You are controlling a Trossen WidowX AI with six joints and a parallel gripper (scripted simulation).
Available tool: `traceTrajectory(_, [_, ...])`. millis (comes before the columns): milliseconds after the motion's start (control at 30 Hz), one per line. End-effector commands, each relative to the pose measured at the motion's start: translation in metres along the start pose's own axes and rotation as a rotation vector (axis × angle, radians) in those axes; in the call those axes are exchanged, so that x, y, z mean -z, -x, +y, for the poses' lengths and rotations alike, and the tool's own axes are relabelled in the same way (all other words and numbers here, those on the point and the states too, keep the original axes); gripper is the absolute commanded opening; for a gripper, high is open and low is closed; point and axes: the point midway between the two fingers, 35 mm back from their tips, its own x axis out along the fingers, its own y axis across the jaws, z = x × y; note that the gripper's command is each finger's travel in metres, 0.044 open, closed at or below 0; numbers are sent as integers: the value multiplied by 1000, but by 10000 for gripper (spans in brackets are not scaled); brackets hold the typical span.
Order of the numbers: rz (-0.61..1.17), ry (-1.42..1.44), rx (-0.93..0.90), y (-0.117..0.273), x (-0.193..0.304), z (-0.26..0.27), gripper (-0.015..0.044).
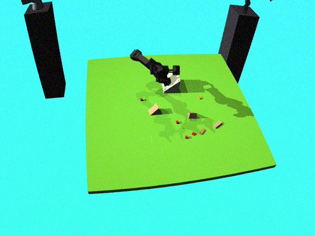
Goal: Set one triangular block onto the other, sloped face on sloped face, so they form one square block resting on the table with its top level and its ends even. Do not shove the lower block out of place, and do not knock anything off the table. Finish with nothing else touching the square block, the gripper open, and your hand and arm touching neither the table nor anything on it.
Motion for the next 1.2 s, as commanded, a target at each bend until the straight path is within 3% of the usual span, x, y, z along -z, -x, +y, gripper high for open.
traceTrajectory(0, [-4, 2, 4, -1, -1, -1, 426])
traceTrajectory(133, [-98, 60, 95, -12, -23, -25, 440])
traceTrajectory(367, [-363, 290, 468, -22, -94, -114, 440])
traceTrajectory(667, [-557, 642, 1096, 26, -168, -215, 440])
traceTrajectory(967, [-521, 977, 1823, 108, -207, -263, 440])
traceTrajectory(1167, [-284, 1180, 2461, 167, -216, -260, 440])
